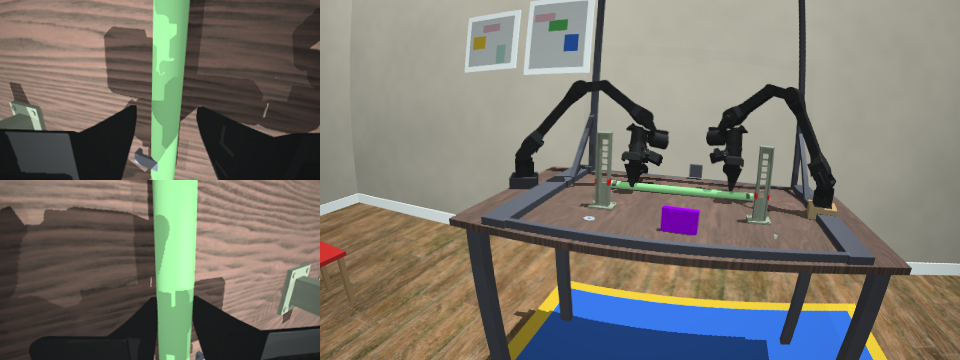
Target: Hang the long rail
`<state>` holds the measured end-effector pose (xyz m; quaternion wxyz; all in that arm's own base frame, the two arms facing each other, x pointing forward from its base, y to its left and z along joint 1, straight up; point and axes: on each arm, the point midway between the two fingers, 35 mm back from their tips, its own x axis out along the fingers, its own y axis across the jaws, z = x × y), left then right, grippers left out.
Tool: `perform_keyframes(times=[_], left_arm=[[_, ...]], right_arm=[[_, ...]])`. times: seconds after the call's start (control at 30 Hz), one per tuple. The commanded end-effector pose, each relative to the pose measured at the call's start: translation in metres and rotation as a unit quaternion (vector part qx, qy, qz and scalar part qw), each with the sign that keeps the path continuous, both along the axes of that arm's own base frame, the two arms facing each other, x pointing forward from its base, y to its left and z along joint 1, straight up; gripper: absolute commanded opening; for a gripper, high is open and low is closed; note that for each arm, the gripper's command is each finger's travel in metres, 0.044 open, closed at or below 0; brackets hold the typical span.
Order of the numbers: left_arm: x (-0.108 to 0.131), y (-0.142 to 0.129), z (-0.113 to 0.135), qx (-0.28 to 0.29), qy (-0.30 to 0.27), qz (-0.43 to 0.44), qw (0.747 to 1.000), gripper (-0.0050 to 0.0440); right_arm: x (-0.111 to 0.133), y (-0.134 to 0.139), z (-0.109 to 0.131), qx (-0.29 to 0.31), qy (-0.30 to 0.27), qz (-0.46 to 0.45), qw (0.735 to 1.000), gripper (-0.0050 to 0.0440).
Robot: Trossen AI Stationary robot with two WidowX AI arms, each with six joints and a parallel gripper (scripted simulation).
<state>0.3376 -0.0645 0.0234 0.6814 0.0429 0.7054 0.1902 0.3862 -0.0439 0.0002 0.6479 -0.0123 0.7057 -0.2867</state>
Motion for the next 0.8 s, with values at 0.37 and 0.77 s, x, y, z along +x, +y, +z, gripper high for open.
perform_keyframes(times=[0.37, 0.77], left_arm=[[-0.001, 0.008, -0.017, 0.002, -0.003, -0.001, 1.000, 0.0225], [-0.001, 0.008, -0.019, 0.001, -0.004, 0.000, 1.000, 0.0166]], right_arm=[[0.005, 0.000, 0.009, 0.000, -0.014, 0.000, 1.000, -0.0050], [0.005, 0.000, 0.009, 0.000, -0.014, 0.000, 1.000, -0.0050]])
